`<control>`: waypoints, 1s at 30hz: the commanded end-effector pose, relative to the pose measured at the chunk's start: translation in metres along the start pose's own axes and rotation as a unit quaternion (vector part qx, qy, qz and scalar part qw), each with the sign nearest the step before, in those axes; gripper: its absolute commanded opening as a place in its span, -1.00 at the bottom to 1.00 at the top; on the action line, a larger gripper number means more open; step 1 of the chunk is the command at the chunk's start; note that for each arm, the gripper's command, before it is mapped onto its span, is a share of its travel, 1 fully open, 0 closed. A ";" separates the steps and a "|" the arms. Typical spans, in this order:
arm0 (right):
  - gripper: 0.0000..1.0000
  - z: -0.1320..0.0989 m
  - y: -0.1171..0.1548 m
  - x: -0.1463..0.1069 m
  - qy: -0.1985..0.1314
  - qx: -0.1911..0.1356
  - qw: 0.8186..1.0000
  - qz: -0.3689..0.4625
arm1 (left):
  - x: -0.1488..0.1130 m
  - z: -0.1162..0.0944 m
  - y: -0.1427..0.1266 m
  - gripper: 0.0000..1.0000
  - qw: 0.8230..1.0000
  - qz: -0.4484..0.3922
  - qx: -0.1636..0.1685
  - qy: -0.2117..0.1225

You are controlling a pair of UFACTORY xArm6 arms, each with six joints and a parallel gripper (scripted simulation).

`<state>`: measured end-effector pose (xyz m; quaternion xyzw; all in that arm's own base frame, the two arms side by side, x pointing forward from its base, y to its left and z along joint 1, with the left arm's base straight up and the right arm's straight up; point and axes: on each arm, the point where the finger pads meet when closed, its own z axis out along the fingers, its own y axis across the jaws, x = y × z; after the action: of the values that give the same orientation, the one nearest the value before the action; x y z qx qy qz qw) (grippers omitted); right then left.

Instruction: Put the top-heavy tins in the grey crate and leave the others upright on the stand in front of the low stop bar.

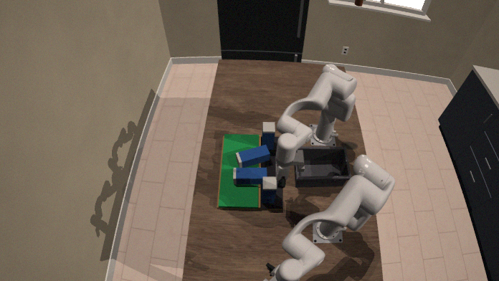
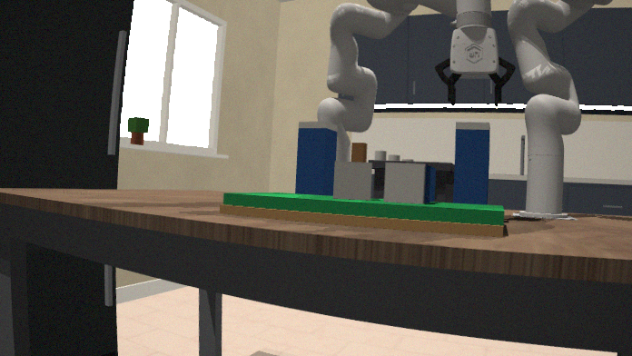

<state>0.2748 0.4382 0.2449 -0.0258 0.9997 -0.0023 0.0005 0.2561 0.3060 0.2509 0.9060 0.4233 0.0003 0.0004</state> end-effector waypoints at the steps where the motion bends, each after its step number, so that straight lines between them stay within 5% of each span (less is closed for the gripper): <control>1: 1.00 -0.003 0.001 -0.015 -0.001 -0.002 1.000 0.000 | 0.001 -0.002 0.000 1.00 1.000 0.000 0.000 0.002; 11: 1.00 -0.003 0.002 -0.038 -0.001 -0.003 1.000 -0.001 | 0.001 -0.002 0.000 1.00 1.000 0.000 0.000 0.002; 30: 1.00 -0.003 0.001 -0.038 -0.001 -0.003 1.000 0.000 | 0.001 -0.002 0.000 1.00 1.000 0.000 0.000 0.002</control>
<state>0.3118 0.4405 0.2450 -0.0262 0.9997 -0.0020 -0.0005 0.2561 0.3060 0.2509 0.9060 0.4233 0.0003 0.0004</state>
